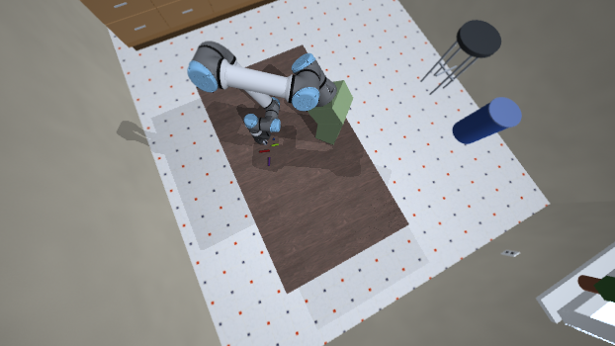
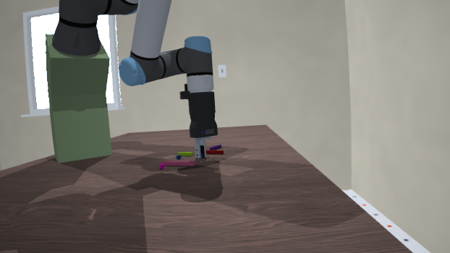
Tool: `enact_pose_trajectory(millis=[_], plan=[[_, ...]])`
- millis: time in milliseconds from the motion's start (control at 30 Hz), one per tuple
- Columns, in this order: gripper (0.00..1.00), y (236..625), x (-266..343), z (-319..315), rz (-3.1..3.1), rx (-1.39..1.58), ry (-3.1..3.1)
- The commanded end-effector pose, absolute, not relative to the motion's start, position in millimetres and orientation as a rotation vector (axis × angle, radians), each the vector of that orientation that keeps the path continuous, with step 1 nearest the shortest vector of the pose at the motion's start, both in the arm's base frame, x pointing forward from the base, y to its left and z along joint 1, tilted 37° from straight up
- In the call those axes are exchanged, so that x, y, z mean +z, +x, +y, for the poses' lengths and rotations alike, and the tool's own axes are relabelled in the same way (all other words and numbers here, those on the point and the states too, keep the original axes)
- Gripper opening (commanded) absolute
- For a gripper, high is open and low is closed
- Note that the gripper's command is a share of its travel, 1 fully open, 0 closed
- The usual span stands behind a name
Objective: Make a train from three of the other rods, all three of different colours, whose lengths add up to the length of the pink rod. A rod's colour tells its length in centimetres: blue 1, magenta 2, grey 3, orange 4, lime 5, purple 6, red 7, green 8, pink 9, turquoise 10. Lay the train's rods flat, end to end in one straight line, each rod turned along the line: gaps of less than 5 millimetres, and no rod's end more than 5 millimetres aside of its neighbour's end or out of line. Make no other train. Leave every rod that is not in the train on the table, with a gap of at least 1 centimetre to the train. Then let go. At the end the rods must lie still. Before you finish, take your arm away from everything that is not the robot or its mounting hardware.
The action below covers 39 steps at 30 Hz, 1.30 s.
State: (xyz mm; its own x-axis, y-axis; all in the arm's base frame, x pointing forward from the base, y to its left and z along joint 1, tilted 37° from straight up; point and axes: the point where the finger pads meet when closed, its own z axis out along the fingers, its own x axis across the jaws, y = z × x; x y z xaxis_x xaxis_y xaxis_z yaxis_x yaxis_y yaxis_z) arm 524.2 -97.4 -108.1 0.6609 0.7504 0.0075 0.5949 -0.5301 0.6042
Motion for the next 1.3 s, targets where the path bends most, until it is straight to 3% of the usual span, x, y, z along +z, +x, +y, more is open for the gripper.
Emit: enact_pose_trajectory(millis=[0,267,400,567,600,1267], plan=[[0.24,524.4,-107.6,-97.2,1.039,0.360,2.306],[0.30,524.4,-107.6,-97.2,1.039,0.360,2.306],[0.42,524.4,-107.6,-97.2,1.039,0.360,2.306],[0.48,524.4,-107.6,-97.2,1.039,0.360,2.306],[0.54,524.4,-107.6,-97.2,1.039,0.360,2.306],[0.54,517.4,-95.4,-91.2,1.039,0.360,2.306]])
